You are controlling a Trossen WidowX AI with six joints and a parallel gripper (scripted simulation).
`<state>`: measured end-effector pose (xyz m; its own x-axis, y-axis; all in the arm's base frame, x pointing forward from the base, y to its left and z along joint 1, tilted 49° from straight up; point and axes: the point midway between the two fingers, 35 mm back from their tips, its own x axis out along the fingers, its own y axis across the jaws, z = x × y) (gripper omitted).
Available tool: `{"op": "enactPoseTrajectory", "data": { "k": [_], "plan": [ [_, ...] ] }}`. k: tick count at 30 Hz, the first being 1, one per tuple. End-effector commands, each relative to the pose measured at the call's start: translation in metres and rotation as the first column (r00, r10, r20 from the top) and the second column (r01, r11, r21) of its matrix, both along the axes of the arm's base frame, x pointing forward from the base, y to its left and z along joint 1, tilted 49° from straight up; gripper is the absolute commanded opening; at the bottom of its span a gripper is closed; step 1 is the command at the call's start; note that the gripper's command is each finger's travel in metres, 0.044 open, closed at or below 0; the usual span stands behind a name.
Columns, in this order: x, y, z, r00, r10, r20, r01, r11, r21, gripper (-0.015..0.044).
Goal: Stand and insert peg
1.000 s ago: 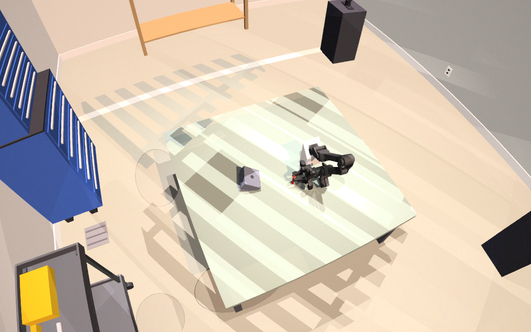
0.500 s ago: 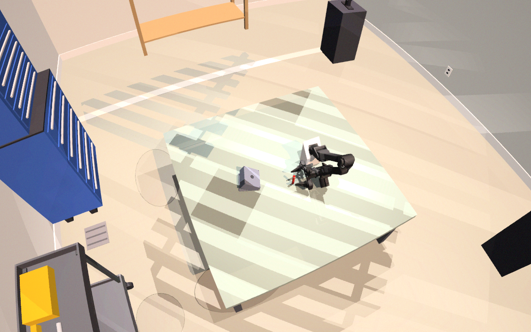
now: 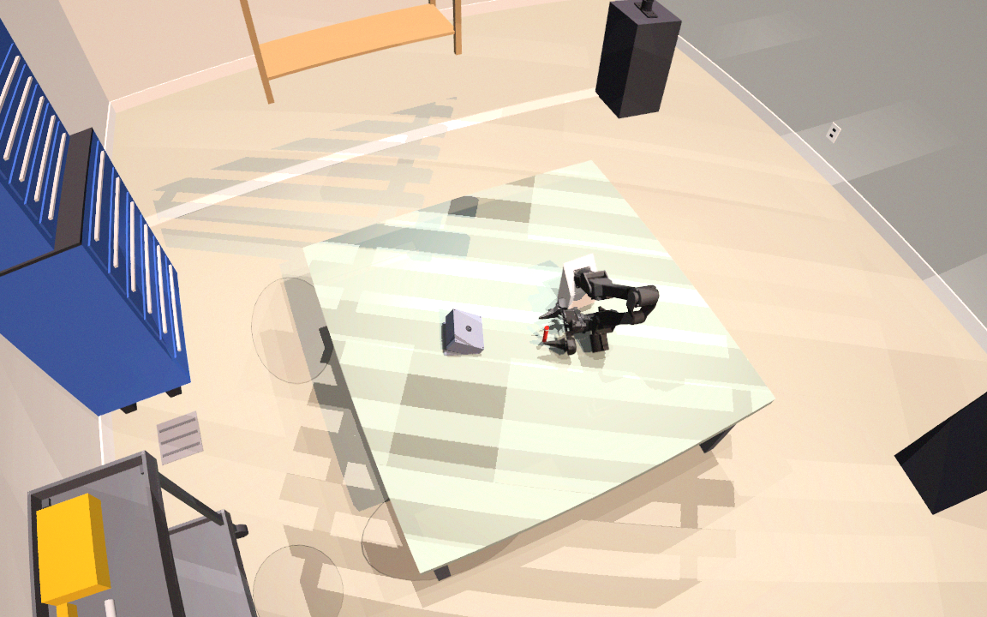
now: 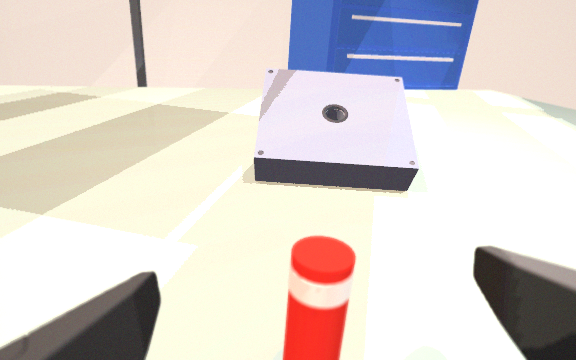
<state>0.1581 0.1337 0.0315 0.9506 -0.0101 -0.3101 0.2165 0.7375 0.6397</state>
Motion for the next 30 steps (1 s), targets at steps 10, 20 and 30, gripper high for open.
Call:
{"op": "enactPoseTrajectory", "data": {
  "k": [10,20,30],
  "plan": [
    [0.013,0.004,-0.007,0.990,-0.027,-0.142,0.015,0.997,-0.080,0.0440],
    [0.023,0.006,-0.011,0.963,-0.031,-0.266,-0.008,0.990,-0.142,0.0440],
    [0.038,0.009,-0.013,0.905,-0.006,-0.426,-0.083,0.979,-0.189,0.0440]
  ]
}}
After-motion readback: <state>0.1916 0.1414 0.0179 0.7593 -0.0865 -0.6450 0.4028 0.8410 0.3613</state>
